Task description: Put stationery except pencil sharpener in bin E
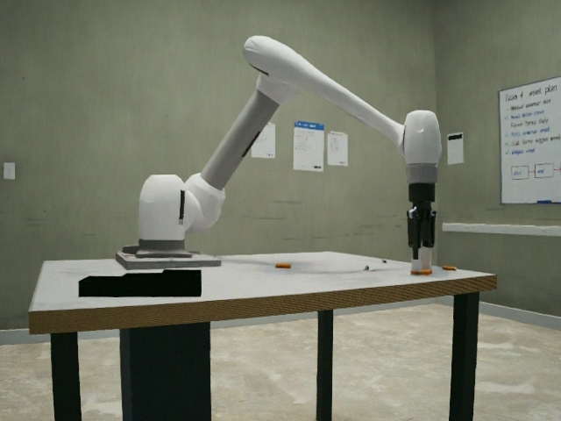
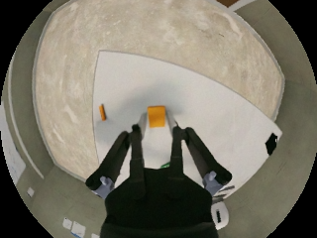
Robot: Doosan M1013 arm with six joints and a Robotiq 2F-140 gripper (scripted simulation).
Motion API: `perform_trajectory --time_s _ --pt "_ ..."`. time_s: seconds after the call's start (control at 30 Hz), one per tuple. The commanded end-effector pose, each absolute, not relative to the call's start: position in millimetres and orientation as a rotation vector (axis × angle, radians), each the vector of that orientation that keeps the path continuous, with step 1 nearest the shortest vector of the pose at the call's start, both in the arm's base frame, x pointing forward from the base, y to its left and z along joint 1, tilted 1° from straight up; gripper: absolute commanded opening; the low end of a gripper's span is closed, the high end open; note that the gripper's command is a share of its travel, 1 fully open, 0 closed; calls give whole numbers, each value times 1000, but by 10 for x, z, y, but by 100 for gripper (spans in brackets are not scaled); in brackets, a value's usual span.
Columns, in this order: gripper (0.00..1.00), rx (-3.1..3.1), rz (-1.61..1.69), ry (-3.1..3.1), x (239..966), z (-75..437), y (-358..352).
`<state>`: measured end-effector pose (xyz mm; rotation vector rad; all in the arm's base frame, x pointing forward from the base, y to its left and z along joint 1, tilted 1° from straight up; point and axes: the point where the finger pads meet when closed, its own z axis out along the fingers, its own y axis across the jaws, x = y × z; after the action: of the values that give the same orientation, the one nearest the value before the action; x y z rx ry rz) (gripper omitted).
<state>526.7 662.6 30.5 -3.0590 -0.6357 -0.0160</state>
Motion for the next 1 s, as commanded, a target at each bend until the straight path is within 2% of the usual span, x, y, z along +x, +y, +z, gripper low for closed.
perform_trajectory --time_s 0.0,0.5,0.53,0.97 --pt "40 -3059 -16 -636 5267 279 6626" --pt "40 -3059 -16 -636 5267 239 6627" --pt "29 -3059 -16 -636 5267 239 6627" --pt "29 -3059 -16 -636 5267 239 6627"
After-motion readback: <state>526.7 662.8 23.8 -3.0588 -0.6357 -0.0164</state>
